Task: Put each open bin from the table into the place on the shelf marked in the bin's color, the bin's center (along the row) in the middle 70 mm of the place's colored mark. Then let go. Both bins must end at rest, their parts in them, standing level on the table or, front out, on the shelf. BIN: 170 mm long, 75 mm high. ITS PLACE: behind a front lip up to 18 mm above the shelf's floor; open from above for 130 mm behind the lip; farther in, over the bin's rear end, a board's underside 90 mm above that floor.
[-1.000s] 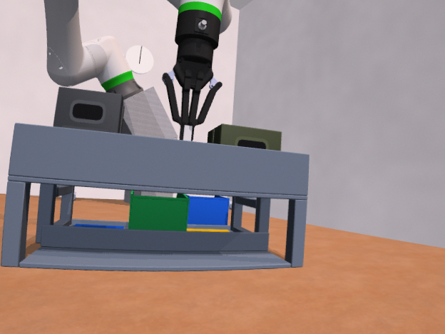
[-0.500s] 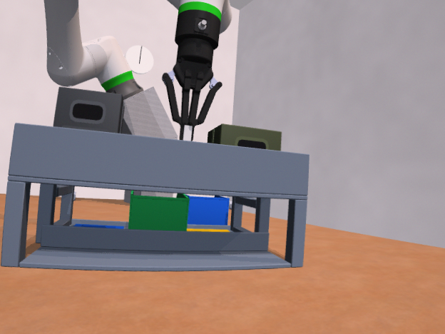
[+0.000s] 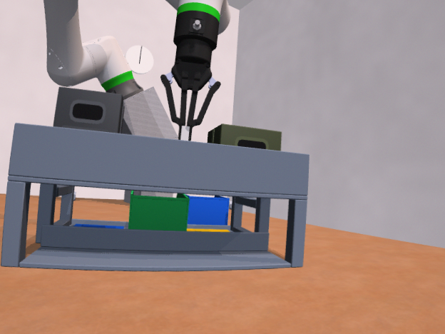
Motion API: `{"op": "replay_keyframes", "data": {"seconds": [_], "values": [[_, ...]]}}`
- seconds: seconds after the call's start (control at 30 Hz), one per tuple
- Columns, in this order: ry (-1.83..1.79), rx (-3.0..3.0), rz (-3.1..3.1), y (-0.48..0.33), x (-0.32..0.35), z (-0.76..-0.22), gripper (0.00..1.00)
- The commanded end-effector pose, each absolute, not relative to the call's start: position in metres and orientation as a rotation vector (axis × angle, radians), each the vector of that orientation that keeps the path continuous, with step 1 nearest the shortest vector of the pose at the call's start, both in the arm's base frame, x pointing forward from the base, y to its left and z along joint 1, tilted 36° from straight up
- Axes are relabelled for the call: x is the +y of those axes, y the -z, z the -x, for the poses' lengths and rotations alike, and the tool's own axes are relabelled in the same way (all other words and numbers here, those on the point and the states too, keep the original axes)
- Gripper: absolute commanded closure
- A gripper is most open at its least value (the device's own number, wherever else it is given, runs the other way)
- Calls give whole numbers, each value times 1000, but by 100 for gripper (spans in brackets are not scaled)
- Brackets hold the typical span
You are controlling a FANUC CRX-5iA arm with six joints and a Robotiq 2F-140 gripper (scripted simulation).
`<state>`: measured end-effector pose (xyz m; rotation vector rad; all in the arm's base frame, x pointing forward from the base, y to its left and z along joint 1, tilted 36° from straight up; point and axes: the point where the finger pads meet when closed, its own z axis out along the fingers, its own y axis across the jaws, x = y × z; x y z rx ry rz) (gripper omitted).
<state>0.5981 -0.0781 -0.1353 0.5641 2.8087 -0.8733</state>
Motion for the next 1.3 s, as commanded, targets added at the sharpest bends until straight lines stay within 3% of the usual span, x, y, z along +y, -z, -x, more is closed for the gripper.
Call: {"op": "replay_keyframes", "data": {"seconds": [0.0,1.27], "values": [[848,2718,-748,135,-80,-596,100],[485,1680,-1943,137,-96,-571,100]]}}
